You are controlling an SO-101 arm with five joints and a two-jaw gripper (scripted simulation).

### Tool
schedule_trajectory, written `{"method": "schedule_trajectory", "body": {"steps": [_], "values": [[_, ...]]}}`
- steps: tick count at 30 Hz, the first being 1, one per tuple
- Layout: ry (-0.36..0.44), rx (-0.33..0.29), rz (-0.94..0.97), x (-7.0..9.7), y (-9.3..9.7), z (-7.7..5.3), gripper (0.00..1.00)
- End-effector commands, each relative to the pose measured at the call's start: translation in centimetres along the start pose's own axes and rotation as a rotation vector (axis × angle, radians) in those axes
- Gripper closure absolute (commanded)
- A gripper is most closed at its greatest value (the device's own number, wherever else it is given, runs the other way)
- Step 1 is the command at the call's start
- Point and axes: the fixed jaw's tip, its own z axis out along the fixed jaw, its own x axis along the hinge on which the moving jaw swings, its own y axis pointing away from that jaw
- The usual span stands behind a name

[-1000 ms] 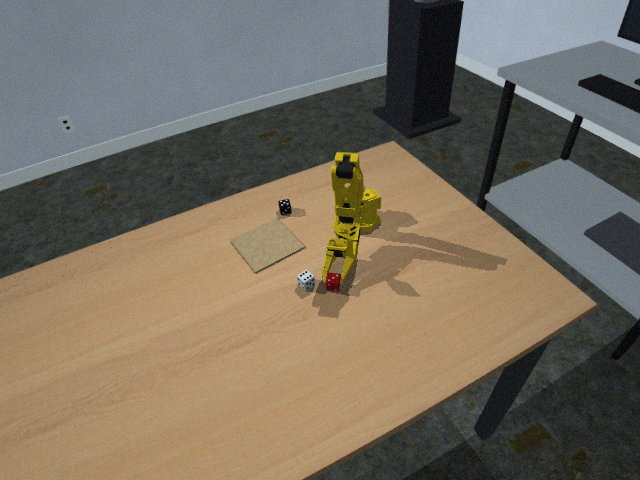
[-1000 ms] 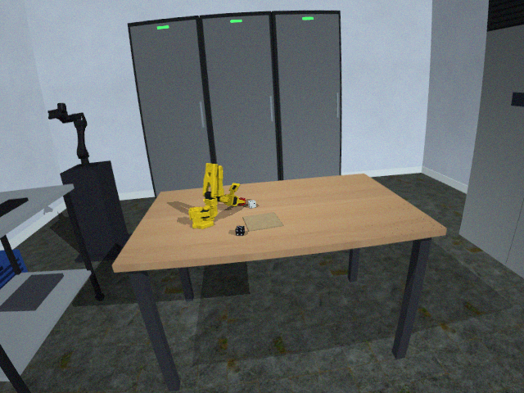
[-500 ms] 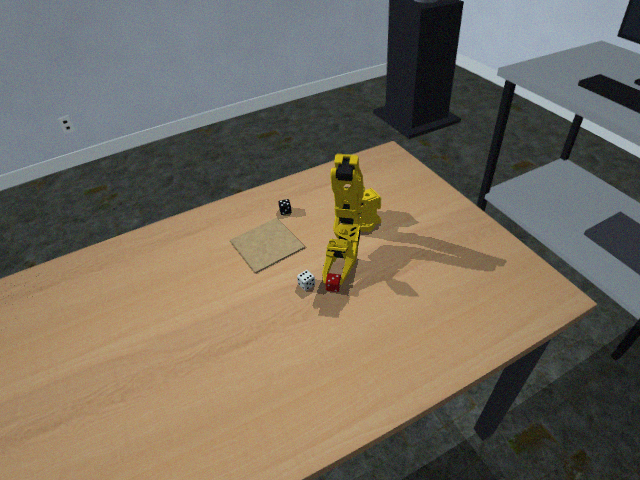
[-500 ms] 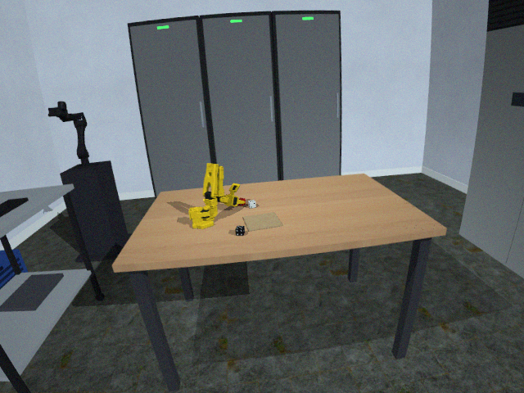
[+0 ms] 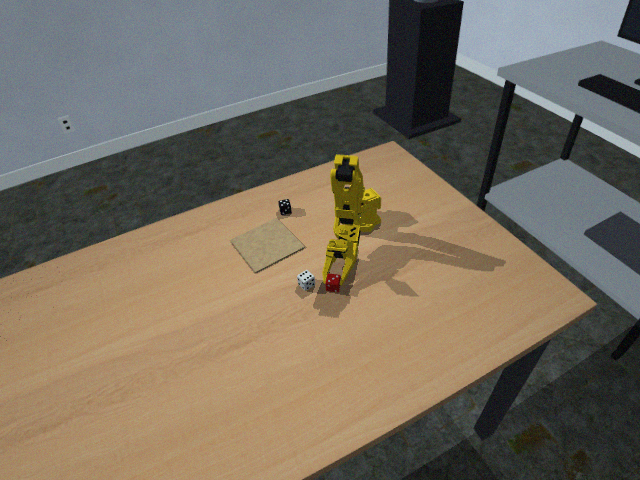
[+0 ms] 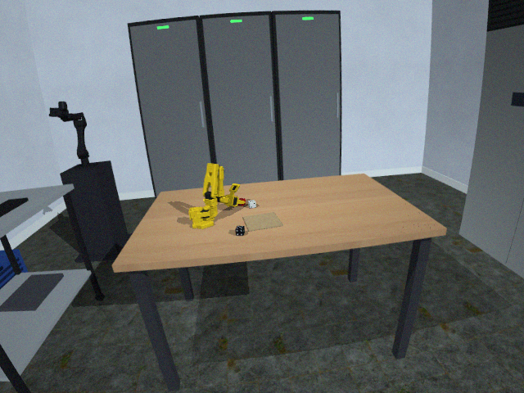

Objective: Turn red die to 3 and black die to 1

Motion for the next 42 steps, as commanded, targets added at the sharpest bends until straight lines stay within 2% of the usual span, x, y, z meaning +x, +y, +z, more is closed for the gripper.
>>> {"method": "schedule_trajectory", "body": {"steps": [1, 9, 18, 29, 42], "values": [[-0.044, 0.007, -0.005, -0.78, -0.18, 0.21, 1.00], [-0.044, 0.007, -0.005, -0.78, -0.18, 0.22, 0.99], [-0.044, 0.007, -0.005, -0.78, -0.18, 0.22, 0.84], [-0.044, 0.007, -0.005, -0.78, -0.18, 0.22, 0.82], [-0.044, 0.007, -0.005, -0.78, -0.18, 0.22, 0.71]]}}
